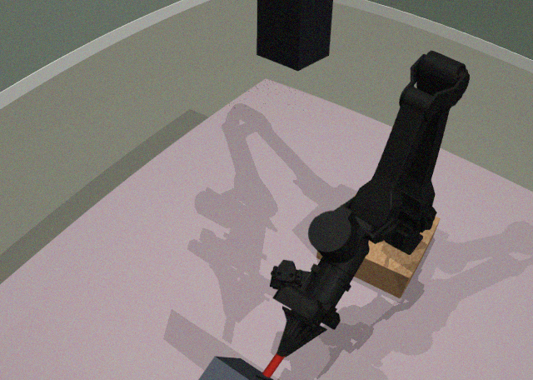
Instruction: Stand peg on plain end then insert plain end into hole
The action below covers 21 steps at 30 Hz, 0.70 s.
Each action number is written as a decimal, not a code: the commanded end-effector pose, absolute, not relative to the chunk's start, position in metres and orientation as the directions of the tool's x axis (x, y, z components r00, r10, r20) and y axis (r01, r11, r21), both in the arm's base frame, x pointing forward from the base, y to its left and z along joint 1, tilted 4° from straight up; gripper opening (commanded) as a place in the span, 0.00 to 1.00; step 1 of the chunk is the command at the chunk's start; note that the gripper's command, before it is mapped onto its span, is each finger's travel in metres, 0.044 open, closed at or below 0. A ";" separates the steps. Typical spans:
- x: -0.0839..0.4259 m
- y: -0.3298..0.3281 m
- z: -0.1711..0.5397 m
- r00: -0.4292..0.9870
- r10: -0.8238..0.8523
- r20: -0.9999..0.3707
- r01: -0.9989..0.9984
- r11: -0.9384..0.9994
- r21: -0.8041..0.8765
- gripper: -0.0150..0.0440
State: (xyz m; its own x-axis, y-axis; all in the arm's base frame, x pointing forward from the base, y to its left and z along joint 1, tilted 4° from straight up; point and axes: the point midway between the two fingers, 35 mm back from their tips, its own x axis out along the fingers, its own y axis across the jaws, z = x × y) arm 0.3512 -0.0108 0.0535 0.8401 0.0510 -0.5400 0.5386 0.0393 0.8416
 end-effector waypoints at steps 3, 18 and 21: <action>0.355 -0.011 0.057 0.844 0.053 -0.534 0.533 0.042 0.845 0.25; 0.358 -0.011 0.056 0.844 0.053 -0.534 0.532 0.041 0.845 0.25; 0.359 -0.011 0.055 0.844 0.053 -0.534 0.532 0.041 0.845 0.25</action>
